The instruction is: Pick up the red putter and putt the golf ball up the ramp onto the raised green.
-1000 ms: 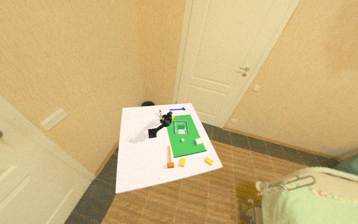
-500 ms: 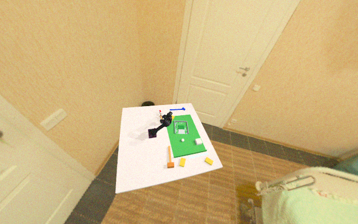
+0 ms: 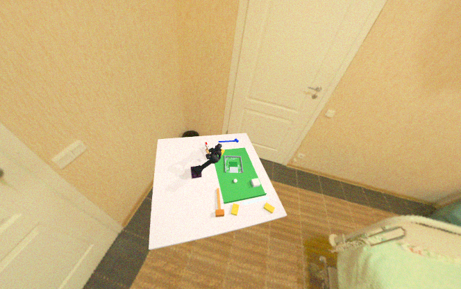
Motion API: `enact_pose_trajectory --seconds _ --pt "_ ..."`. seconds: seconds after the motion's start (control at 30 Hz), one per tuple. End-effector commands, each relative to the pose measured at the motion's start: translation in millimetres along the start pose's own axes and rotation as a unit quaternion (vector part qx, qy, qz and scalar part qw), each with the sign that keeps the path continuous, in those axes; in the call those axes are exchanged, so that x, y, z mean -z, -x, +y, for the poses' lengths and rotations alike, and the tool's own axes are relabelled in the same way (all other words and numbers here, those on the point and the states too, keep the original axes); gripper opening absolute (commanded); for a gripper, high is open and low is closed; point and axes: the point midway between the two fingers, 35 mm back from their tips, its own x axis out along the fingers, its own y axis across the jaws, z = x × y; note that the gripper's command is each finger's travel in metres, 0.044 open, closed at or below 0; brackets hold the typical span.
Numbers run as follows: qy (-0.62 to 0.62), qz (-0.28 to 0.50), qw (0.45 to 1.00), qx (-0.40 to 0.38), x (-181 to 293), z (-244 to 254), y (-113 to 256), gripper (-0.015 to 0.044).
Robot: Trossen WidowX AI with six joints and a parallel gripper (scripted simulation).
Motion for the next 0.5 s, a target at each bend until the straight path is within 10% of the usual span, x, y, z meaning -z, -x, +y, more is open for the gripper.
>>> enact_pose_trajectory --seconds 0.0,0.47 --pt "-0.001 -0.006 1.0 0.003 -7 -3 17 0.0" --pt "0.0 -0.007 1.0 0.002 -27 0 93 0.0"
